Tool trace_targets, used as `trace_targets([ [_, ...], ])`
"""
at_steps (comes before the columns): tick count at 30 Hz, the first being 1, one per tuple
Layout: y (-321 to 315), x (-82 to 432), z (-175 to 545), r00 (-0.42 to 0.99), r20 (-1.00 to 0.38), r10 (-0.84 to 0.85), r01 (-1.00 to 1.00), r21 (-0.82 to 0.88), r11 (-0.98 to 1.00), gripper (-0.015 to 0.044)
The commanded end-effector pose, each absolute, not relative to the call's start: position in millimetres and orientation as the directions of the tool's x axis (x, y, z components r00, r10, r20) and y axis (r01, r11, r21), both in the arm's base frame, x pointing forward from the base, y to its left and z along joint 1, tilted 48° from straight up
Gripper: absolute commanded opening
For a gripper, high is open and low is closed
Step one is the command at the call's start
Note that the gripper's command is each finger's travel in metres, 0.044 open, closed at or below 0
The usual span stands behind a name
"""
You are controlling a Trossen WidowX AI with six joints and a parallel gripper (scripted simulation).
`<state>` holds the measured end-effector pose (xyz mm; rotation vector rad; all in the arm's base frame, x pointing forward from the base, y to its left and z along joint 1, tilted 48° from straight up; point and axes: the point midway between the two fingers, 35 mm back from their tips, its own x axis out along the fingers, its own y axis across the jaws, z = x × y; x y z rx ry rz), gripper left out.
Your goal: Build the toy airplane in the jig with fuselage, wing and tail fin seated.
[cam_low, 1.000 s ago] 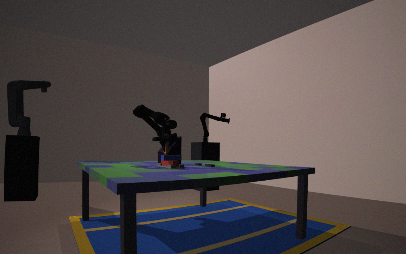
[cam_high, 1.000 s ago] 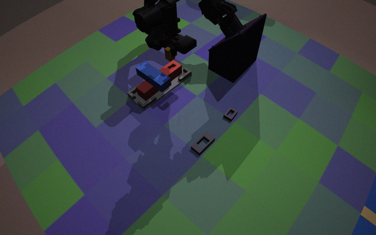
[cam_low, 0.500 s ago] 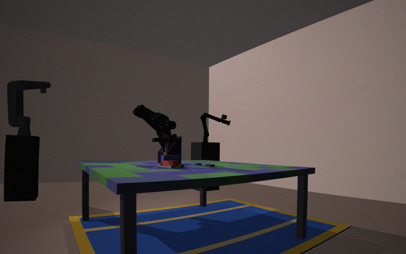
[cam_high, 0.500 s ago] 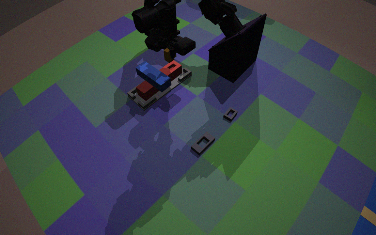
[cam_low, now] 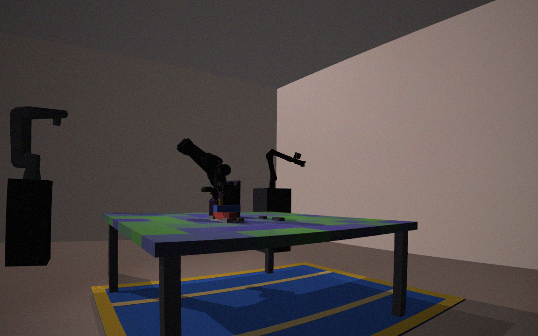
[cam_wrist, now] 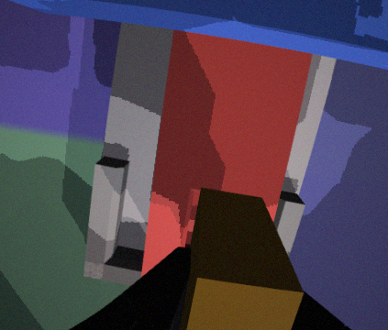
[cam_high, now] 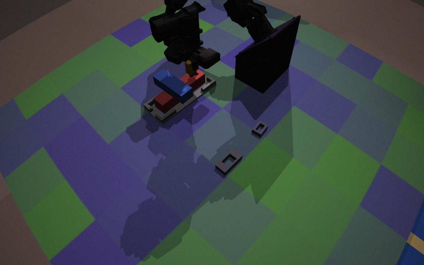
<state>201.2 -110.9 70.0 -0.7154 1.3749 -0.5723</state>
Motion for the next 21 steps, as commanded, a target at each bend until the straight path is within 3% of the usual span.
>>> trace_targets([
  [1, -116.2, 200.8, 63.4, 0.118, -0.669, -0.734, -0.055, -0.742, 0.668, 0.0065],
  [13, -118.3, 201.0, 62.0, 0.118, -0.669, -0.734, -0.055, -0.743, 0.667, 0.0065],
  [21, -117.8, 200.9, 62.9, 0.120, -0.670, -0.733, -0.049, -0.741, 0.669, 0.0000],
])
